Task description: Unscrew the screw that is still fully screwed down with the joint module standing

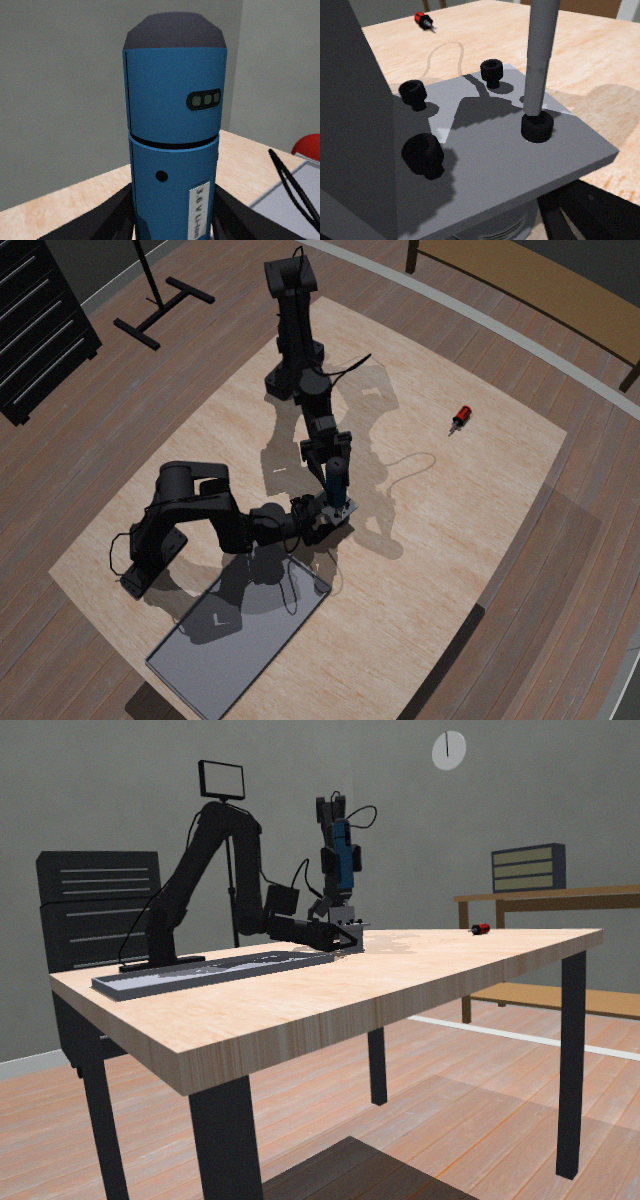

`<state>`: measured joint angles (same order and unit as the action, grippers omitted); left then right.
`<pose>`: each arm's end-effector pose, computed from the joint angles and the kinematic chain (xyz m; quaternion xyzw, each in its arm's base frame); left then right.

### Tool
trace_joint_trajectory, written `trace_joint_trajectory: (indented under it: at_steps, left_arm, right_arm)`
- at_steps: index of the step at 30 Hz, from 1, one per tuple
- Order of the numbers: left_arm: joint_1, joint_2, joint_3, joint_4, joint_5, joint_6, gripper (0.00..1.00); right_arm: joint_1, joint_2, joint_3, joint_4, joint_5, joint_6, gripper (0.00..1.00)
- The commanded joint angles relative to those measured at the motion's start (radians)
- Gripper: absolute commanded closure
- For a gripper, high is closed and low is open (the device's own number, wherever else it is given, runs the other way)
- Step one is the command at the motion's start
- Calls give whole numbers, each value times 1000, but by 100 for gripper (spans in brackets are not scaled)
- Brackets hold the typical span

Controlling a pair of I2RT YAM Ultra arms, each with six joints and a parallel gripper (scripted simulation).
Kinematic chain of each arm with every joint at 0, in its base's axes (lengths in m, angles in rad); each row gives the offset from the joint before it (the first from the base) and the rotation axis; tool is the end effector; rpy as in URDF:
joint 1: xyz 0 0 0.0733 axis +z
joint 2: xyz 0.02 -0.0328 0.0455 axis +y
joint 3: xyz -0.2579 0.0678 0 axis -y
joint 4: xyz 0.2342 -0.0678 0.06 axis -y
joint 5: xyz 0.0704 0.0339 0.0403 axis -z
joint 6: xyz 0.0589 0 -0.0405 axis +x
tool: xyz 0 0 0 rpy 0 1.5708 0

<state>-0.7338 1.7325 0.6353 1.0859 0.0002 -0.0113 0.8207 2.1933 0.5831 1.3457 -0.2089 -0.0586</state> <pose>0.2614 -0.2343 0.1906 0.2514 0.6652 -0.2560 0.6548 0.2252 0.2612 0.0583 -0.3935 0.6878 0.3016 0.5302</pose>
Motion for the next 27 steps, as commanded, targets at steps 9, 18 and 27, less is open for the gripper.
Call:
trace_joint_trajectory:
  at_steps: [9, 18, 27]
  left_arm:
    - [-16, 1, 35, 87, 1, 1, 58]
    - [-10, 1, 36, 91, 3, 1, 58]
    - [-4, 0, 36, 98, 8, 2, 58]
  right_arm:
    - [2, -5, 6, -10, 5, 4, 41]
    - [2, -5, 6, -10, 5, 4, 41]
    - [2, -5, 6, -10, 5, 4, 41]
